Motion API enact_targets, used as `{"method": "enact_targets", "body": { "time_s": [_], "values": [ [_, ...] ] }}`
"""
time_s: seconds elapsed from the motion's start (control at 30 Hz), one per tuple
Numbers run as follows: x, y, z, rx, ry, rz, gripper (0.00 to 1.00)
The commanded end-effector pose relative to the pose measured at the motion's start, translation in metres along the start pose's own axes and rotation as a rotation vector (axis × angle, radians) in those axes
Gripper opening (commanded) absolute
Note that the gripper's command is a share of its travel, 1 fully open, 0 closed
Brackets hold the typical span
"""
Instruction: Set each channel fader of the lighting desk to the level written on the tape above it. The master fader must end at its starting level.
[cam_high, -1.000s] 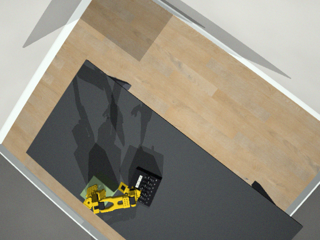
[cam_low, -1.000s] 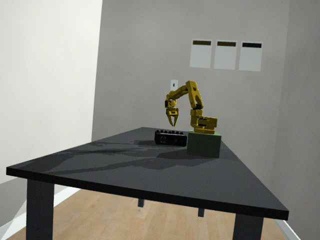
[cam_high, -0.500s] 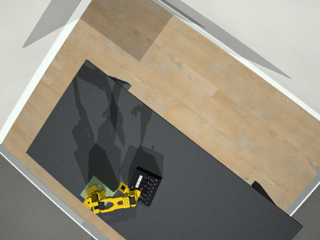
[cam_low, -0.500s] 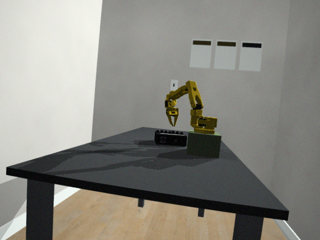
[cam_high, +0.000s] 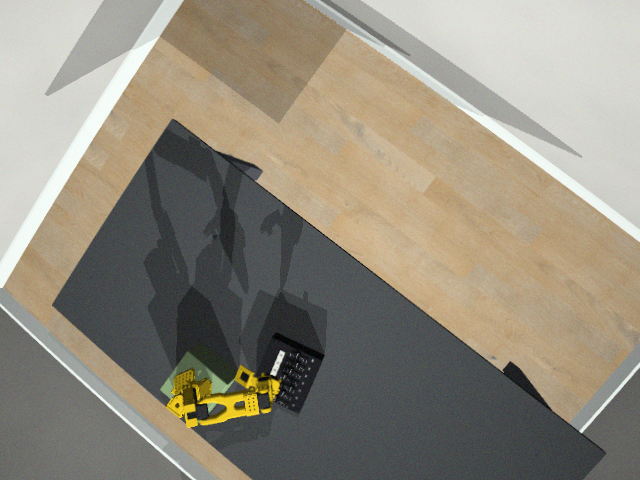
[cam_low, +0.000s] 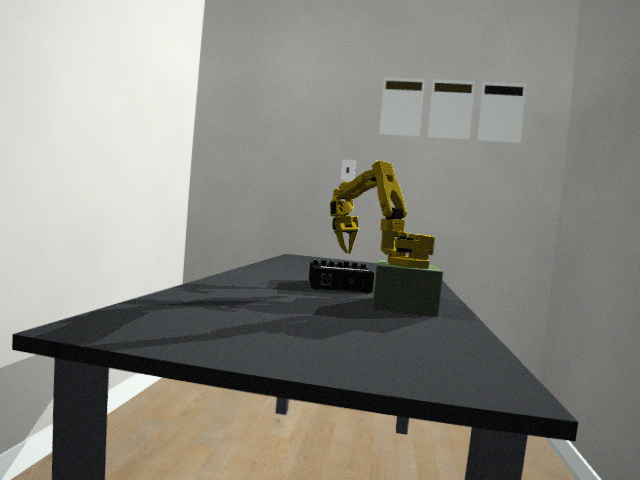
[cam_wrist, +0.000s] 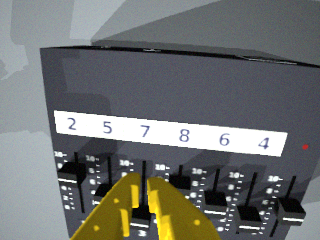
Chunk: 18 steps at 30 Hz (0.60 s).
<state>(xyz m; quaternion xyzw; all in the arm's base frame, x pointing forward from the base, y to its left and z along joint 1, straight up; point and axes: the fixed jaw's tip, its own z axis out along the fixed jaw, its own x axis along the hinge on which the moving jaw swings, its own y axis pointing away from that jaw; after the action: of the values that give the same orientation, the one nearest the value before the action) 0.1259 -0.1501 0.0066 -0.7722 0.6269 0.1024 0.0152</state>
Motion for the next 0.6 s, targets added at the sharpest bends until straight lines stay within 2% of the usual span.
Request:
{"method": "enact_targets", "body": {
  "time_s": [0.0,0.23,0.5,0.57],
  "values": [
    [0.0011,0.0012,-0.0029,0.013,0.018,-0.020,0.00],
    [-0.0006,0.0028,-0.0048,0.020,0.037,-0.179,0.00],
    [-0.0040,0.0052,-0.0073,0.025,0.071,-0.446,0.00],
    [-0.0040,0.0052,-0.0073,0.025,0.071,-0.446,0.00]
  ]
}}
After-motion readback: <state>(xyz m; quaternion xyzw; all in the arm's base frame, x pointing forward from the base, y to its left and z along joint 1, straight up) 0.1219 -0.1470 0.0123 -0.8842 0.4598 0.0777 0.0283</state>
